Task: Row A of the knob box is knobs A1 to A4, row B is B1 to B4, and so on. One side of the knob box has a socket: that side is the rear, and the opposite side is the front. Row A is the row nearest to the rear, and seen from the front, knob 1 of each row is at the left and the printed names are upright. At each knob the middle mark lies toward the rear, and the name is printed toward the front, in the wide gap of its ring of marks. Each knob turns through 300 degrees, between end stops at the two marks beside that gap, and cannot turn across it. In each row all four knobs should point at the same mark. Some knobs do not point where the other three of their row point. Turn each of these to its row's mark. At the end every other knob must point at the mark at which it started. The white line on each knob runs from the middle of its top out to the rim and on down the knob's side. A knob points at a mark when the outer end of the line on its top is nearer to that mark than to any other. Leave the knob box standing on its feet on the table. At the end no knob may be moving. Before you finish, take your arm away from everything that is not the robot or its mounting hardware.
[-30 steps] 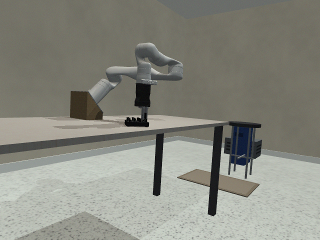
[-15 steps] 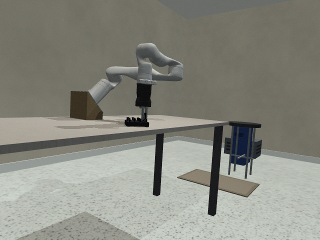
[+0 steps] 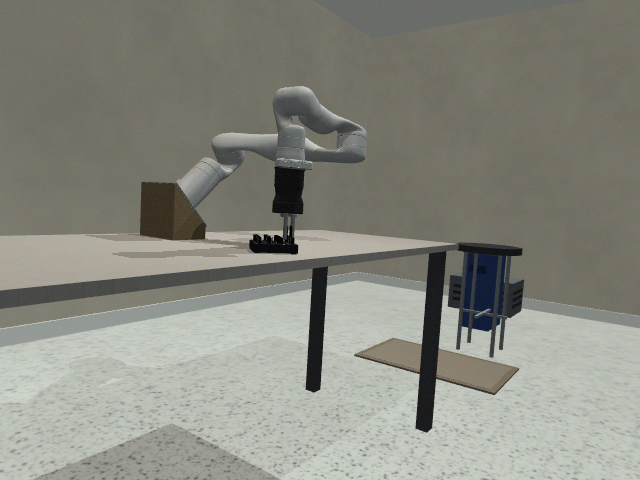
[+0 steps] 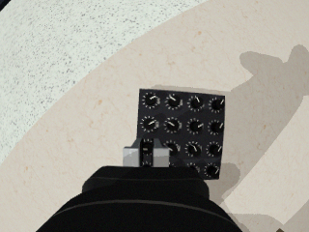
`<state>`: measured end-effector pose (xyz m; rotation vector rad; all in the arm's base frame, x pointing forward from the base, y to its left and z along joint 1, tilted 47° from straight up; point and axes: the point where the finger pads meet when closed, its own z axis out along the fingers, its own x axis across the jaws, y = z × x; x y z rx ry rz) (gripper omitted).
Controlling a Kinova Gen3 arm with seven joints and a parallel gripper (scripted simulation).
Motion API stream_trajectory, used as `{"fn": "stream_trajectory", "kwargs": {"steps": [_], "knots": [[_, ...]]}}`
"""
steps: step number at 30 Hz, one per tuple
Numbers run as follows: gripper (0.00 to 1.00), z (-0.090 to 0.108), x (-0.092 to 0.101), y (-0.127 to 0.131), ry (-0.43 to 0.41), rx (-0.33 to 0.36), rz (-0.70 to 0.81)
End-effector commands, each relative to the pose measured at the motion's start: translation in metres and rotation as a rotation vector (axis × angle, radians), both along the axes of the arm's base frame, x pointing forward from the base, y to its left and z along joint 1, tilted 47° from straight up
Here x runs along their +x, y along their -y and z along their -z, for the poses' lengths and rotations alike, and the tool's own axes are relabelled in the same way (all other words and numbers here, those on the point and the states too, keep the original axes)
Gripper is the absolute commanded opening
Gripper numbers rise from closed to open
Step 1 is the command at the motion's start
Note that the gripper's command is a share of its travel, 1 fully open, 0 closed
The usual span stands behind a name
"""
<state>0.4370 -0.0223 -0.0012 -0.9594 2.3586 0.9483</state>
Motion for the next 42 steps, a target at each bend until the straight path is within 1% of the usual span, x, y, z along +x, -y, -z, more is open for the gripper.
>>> {"fn": "stream_trajectory", "kwargs": {"steps": [1, 19, 42], "knots": [[0.30, -0.0005, 0.0003, 0.0001, -0.009, 0.001, 0.009], [0.30, -0.0005, 0.0003, 0.0001, -0.056, 0.009, 0.054], [0.30, -0.0005, 0.0003, 0.0001, -0.063, 0.010, 0.060]]}}
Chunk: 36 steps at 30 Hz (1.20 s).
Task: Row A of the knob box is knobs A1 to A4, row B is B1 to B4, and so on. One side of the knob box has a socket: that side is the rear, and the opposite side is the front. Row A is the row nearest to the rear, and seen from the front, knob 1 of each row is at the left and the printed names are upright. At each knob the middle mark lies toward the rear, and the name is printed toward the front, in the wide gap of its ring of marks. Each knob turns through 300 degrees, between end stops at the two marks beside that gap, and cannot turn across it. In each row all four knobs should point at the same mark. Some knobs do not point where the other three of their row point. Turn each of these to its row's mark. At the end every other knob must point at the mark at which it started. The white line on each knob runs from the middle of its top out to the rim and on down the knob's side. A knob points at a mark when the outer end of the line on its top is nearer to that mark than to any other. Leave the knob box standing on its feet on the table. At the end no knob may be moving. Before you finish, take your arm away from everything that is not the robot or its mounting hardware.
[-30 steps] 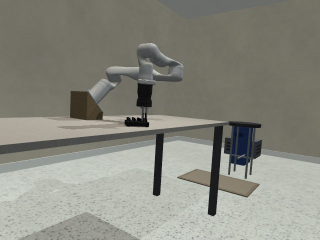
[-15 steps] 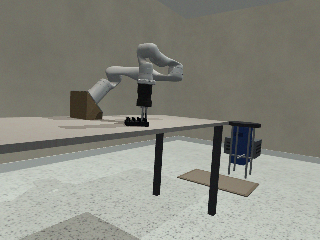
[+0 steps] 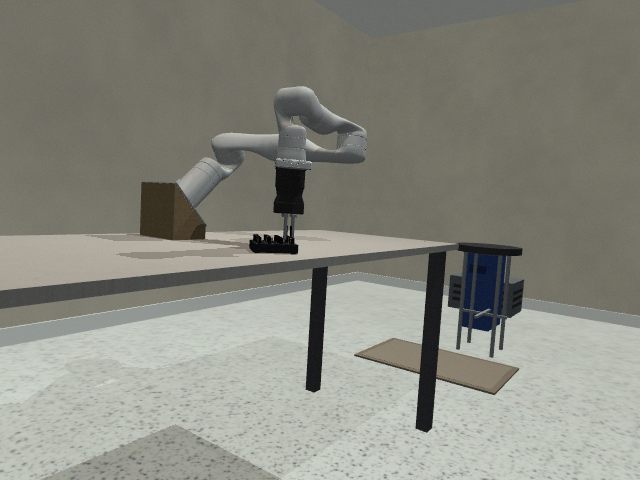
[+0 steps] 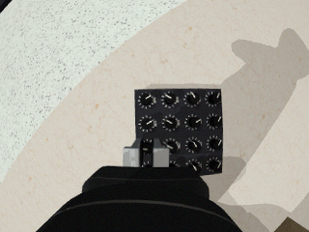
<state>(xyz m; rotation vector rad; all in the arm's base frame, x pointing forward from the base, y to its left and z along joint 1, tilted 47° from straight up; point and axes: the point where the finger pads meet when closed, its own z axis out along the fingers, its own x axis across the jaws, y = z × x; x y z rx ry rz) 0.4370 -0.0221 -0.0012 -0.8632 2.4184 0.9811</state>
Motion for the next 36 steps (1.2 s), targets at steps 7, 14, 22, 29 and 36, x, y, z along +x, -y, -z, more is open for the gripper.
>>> {"fn": "stream_trajectory", "kwargs": {"steps": [7, 14, 22, 29, 36], "knots": [[0.46, -0.0006, 0.0003, 0.0004, 0.001, 0.000, 0.001], [0.46, -0.0006, 0.0003, 0.0004, 0.001, 0.000, 0.001], [0.46, -0.0006, 0.0003, 0.0004, 0.001, 0.000, 0.001], [0.46, -0.0022, 0.0000, 0.0021, 0.001, 0.000, 0.001], [0.46, -0.0093, -0.0013, 0.0097, 0.001, 0.000, 0.001]]}}
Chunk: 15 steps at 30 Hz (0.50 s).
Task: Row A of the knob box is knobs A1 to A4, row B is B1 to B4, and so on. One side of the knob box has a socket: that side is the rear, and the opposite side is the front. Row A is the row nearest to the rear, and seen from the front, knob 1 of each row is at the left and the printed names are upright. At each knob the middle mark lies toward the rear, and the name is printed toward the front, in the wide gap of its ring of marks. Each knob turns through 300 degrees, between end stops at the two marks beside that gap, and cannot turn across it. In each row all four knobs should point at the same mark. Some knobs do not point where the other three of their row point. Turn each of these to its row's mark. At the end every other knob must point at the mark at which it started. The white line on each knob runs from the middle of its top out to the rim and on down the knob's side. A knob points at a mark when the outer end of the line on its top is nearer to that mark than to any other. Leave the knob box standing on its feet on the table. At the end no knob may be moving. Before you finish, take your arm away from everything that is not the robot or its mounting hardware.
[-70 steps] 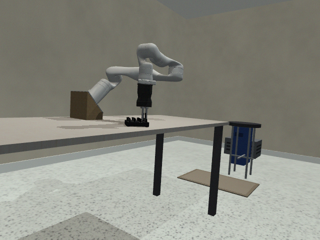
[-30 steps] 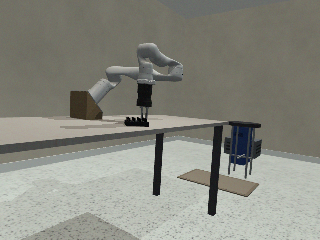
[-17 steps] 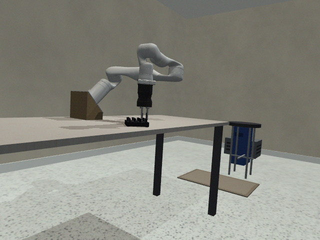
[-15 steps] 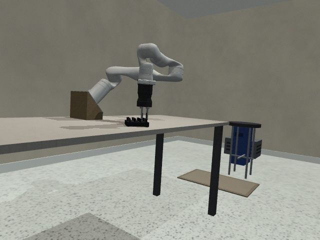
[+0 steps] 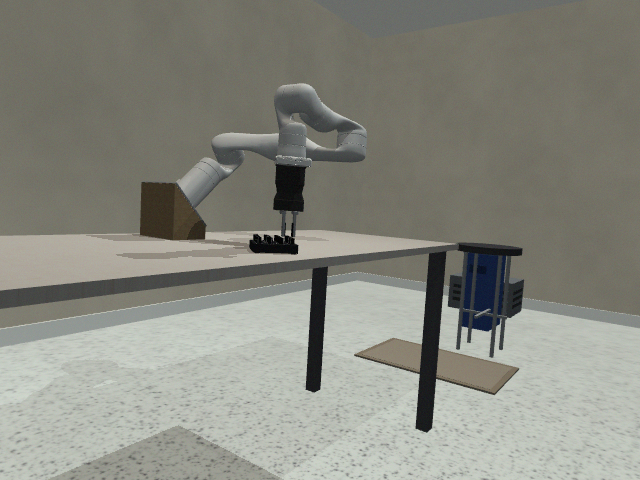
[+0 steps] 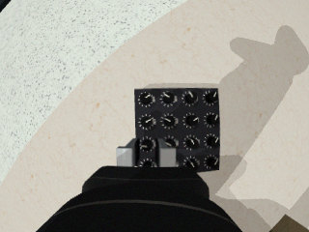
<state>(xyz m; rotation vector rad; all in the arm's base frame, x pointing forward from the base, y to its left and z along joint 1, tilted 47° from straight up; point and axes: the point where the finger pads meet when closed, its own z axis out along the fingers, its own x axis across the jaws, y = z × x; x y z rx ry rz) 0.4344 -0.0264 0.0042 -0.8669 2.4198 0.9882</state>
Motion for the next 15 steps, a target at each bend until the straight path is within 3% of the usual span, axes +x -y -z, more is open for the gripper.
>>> {"fn": "stream_trajectory", "kwargs": {"steps": [1, 15], "knots": [[0.46, -0.006, 0.001, 0.007, 0.006, -0.002, 0.005], [0.46, -0.021, -0.002, 0.024, 0.006, -0.002, 0.005]]}}
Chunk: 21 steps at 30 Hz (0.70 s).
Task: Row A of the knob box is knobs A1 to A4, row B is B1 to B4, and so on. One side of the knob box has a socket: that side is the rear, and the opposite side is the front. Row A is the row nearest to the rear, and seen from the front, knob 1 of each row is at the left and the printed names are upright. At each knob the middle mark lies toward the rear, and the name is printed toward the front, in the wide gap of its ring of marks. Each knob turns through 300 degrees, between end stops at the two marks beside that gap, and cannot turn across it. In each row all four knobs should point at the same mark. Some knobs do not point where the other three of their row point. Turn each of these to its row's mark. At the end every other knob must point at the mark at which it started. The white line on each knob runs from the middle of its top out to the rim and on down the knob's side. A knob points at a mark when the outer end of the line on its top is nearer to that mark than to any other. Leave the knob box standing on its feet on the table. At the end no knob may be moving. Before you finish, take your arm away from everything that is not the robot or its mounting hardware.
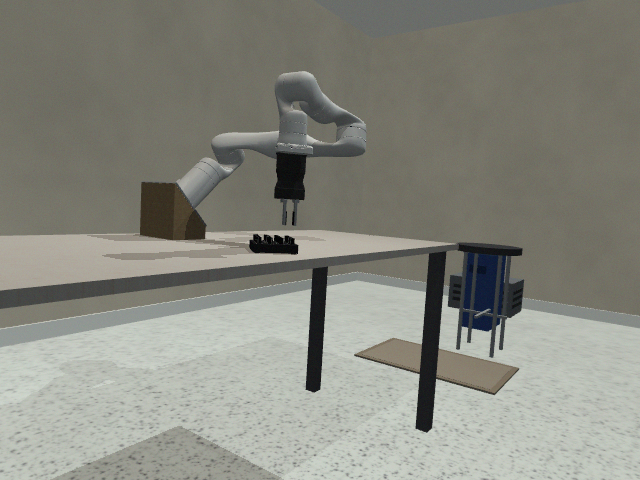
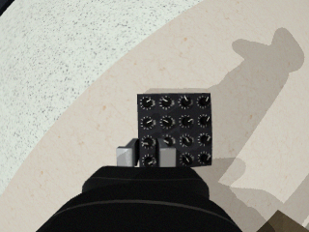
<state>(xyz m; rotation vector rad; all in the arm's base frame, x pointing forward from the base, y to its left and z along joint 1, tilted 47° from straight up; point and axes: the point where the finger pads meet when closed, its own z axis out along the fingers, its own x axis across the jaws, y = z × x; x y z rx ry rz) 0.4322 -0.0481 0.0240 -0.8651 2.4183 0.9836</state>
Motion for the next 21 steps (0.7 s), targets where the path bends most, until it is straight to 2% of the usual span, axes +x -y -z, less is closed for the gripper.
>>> {"fn": "stream_trajectory", "kwargs": {"steps": [1, 21], "knots": [[0.46, -0.0011, 0.0005, 0.0019, 0.002, -0.001, 0.003], [0.46, -0.0011, 0.0006, 0.0021, 0.016, -0.003, -0.011]]}}
